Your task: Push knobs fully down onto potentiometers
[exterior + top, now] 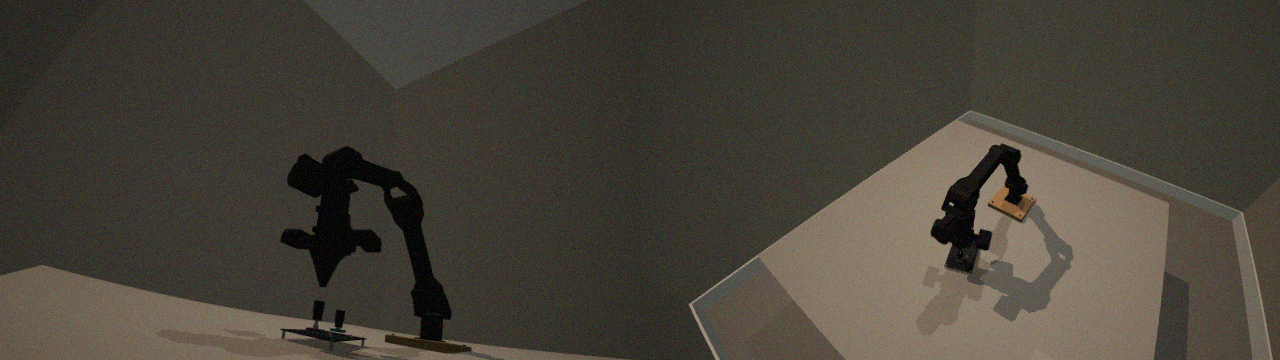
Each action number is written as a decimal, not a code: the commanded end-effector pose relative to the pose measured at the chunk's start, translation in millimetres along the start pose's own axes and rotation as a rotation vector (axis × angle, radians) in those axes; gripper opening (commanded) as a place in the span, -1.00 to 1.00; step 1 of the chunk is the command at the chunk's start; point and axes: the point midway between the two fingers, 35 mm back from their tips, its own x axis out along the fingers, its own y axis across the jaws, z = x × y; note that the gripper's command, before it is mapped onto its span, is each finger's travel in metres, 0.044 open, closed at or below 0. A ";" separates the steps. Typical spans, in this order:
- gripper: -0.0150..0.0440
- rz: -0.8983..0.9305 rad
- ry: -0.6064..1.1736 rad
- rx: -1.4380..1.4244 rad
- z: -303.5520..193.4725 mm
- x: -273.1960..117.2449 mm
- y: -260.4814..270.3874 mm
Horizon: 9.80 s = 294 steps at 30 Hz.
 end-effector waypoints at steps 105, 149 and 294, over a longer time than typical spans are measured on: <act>-0.49 0.003 0.000 0.007 0.2 34.7 0.6; -0.49 0.003 0.000 0.007 0.2 37.0 0.6; 1.00 -0.002 -0.016 0.007 173.1 1.2 -57.6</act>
